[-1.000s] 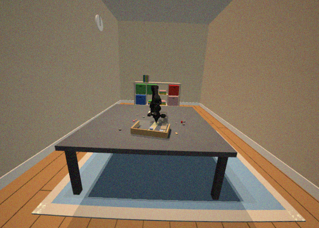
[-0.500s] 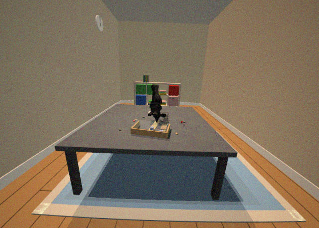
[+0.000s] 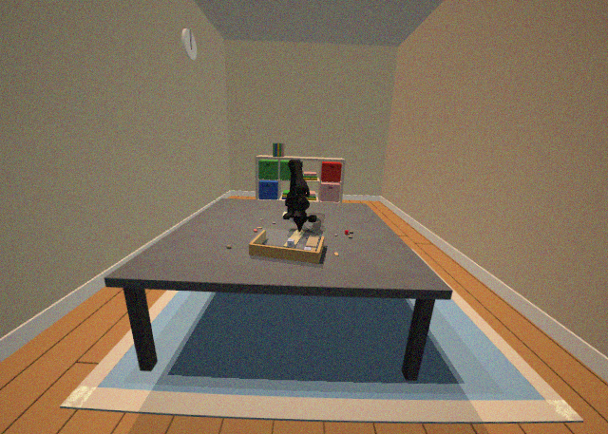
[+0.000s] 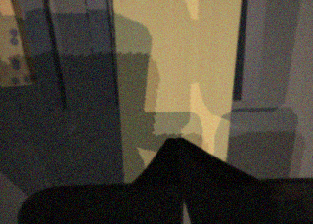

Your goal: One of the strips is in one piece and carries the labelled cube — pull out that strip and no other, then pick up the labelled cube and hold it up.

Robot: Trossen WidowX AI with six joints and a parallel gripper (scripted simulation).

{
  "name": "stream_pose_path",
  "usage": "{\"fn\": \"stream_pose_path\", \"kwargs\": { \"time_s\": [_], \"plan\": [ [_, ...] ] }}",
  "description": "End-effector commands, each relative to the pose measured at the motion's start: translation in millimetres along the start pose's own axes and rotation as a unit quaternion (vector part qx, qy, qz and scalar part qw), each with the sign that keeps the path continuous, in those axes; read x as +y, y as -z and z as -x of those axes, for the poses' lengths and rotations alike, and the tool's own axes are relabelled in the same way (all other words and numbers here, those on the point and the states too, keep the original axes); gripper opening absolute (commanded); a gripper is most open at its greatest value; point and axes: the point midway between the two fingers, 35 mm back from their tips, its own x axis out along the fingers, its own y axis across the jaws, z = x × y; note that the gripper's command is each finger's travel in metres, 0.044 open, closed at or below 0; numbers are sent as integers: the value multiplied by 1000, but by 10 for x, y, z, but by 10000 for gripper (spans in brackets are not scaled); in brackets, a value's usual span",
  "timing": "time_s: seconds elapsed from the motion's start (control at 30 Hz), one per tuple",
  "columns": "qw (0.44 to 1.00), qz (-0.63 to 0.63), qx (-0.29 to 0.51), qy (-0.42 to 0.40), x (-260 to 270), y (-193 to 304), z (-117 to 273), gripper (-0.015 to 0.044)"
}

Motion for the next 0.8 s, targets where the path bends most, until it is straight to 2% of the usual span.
{"fn": "stream_pose_path", "kwargs": {
  "time_s": [0.0, 0.77],
  "plan": [
    [1000, 1, 12, 3, -7, 129, -48, 0],
    [1000, 1, 13, 3, -17, 469, -45, 0]
  ]
}}
